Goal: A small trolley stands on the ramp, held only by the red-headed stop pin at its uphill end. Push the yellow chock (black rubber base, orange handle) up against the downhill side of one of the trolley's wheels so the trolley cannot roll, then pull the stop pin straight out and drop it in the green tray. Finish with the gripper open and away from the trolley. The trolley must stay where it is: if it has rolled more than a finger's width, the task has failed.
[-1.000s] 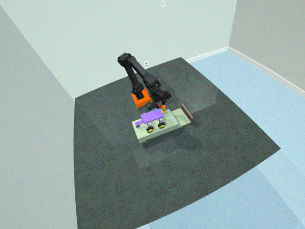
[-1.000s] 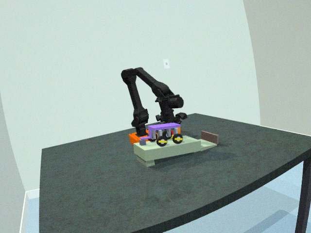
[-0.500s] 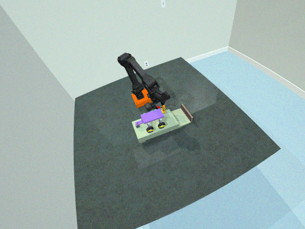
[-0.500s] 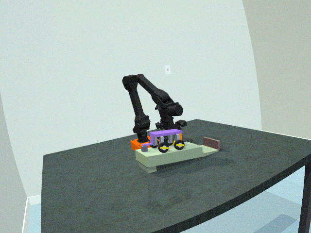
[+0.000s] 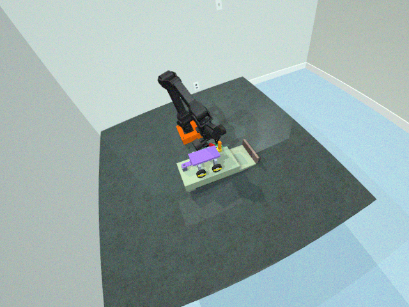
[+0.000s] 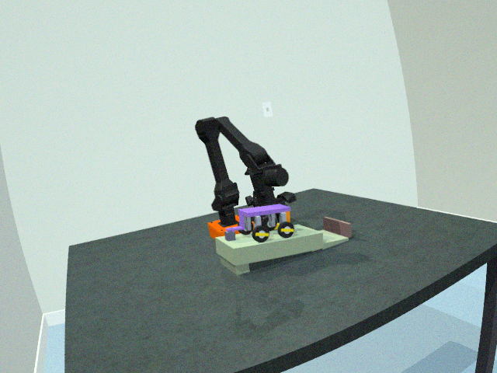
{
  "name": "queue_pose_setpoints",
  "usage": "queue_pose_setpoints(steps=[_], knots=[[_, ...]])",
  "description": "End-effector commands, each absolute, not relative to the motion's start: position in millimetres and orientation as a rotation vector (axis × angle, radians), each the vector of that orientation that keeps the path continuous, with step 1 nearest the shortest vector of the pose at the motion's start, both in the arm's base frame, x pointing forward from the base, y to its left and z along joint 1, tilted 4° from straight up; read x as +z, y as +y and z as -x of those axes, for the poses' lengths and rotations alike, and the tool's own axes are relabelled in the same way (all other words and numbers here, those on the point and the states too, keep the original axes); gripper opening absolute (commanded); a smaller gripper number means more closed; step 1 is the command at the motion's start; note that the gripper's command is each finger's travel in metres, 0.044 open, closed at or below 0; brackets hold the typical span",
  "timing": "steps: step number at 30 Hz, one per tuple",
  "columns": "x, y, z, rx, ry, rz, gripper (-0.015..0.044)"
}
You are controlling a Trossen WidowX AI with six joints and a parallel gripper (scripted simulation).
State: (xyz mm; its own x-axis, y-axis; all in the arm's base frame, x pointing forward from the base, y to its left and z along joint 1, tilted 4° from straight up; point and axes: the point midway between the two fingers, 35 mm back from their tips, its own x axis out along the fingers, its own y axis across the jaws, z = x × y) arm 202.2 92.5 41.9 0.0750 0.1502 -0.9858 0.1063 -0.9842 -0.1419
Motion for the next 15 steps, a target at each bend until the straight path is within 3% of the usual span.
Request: queue_pose_setpoints(steps=[1, 15], knots=[[40.5, 90.6, -202.7, 2.095, -0.282, 2.277, 0.019], [34.6, 81.7, -204.0, 2.095, -0.281, 2.277, 0.019]])
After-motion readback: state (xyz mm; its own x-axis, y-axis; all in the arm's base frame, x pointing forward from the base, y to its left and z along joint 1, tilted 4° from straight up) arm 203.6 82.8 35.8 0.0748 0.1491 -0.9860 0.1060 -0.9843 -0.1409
